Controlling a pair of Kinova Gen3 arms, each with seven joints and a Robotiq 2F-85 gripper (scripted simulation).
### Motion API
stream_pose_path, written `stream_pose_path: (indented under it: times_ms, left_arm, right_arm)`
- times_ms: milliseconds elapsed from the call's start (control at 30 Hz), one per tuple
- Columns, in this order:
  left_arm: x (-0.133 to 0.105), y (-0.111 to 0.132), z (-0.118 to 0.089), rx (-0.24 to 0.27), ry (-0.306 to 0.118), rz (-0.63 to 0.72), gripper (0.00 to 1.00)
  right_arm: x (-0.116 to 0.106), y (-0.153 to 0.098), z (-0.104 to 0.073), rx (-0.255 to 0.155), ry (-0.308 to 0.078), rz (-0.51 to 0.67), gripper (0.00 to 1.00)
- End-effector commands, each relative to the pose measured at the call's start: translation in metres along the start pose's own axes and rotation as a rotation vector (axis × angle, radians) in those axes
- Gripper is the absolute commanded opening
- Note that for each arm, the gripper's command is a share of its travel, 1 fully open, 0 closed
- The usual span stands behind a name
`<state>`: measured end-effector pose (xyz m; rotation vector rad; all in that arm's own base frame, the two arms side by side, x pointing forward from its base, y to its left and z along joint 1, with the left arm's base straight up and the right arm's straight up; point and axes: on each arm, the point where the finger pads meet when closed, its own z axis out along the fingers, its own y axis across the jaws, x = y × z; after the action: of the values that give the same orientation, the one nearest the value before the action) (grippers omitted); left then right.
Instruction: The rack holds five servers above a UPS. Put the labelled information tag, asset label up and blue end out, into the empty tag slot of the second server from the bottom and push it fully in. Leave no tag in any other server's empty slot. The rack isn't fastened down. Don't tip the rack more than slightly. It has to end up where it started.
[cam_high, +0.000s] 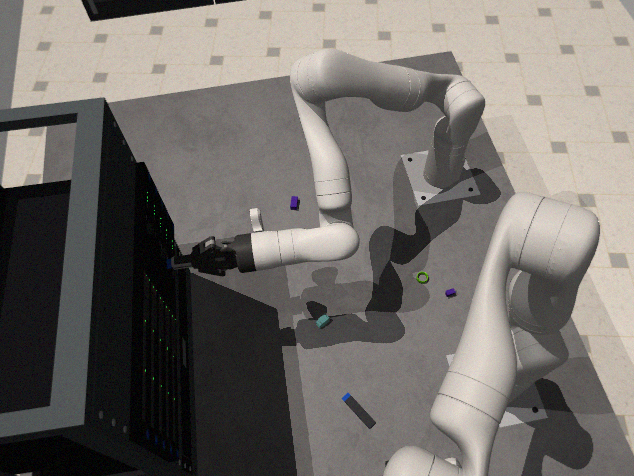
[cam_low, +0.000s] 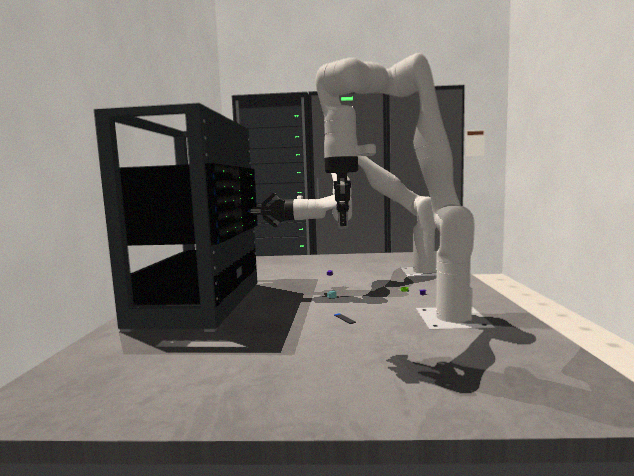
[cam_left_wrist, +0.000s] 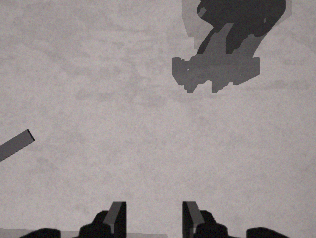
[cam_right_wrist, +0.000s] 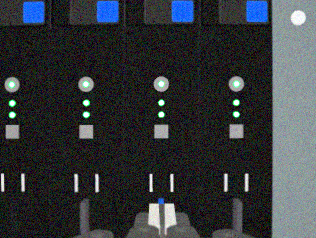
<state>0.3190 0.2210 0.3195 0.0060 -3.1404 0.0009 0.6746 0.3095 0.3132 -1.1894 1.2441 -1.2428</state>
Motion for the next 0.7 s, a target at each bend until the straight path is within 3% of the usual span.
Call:
stream_pose_path:
  times_ms: [0,667]
  left_arm:
    - [0.000,0.000,0.000,-0.001,-0.001,0.000,0.396]
    - [0.000,0.000,0.000,-0.001,-0.001,0.000,0.396]
  right_arm:
    - [0.000,-0.001,0.000,0.002,0.000,0.001,0.002]
    - [0.000,-0.001,-0.045,0.002,0.000,0.001,0.002]
